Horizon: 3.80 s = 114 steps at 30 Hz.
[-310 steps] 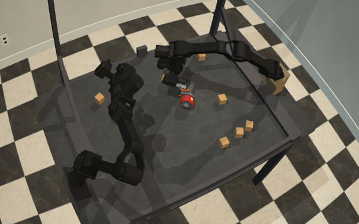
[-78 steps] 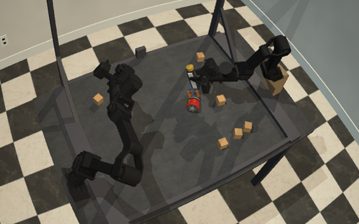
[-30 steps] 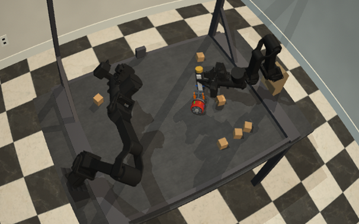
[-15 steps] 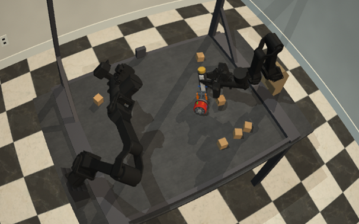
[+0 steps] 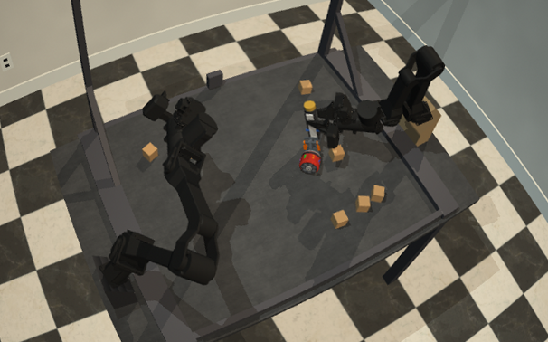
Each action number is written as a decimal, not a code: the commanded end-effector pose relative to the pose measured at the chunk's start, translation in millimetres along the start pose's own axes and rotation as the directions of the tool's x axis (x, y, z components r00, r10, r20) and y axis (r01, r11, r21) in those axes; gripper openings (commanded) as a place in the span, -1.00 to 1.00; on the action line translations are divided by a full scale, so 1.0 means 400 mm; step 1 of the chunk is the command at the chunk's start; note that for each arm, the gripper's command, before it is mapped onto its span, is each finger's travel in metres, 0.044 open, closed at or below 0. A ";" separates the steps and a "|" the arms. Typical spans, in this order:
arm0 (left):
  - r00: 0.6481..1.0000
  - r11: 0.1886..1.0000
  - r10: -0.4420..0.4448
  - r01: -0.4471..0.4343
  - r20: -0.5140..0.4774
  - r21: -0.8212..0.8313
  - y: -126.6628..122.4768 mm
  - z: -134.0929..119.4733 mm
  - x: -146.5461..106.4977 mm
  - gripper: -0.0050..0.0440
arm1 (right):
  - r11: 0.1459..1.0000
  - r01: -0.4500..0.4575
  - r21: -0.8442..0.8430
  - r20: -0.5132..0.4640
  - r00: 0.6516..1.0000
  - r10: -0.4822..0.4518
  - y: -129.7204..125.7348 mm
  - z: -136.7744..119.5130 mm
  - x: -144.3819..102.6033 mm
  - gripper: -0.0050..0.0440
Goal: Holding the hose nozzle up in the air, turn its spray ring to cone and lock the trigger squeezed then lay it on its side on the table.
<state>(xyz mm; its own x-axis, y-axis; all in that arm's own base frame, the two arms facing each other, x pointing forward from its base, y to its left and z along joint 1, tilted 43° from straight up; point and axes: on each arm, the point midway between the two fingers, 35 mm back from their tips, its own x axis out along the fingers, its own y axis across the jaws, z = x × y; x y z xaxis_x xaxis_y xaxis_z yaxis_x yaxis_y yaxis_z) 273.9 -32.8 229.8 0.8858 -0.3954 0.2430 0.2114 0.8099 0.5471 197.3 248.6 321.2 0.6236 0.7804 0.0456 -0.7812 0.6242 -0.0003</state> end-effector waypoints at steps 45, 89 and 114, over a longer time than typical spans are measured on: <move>1.000 1.000 0.006 -0.007 0.021 0.019 0.010 0.022 0.003 -0.10 | 1.000 0.001 -0.001 0.018 1.000 -0.001 0.000 0.017 -0.003 0.89; 0.961 0.959 0.274 -0.272 0.026 -0.080 0.204 0.190 -0.021 -0.10 | 1.000 0.001 -0.001 0.018 1.000 -0.001 0.000 0.017 -0.003 0.89; 0.920 0.915 0.390 -0.384 0.029 -0.123 0.286 0.261 -0.032 -0.10 | 1.000 0.001 -0.001 0.018 1.000 -0.001 0.000 0.017 -0.003 0.89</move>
<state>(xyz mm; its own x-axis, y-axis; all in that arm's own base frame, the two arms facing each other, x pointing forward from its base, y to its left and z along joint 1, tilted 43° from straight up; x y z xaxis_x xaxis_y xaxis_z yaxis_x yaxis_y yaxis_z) 255.0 17.3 337.4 0.9184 -0.0851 0.3863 -0.0468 0.9464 0.3196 197.3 248.6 321.2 0.6236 0.7804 0.0456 -0.7812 0.6242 -0.0003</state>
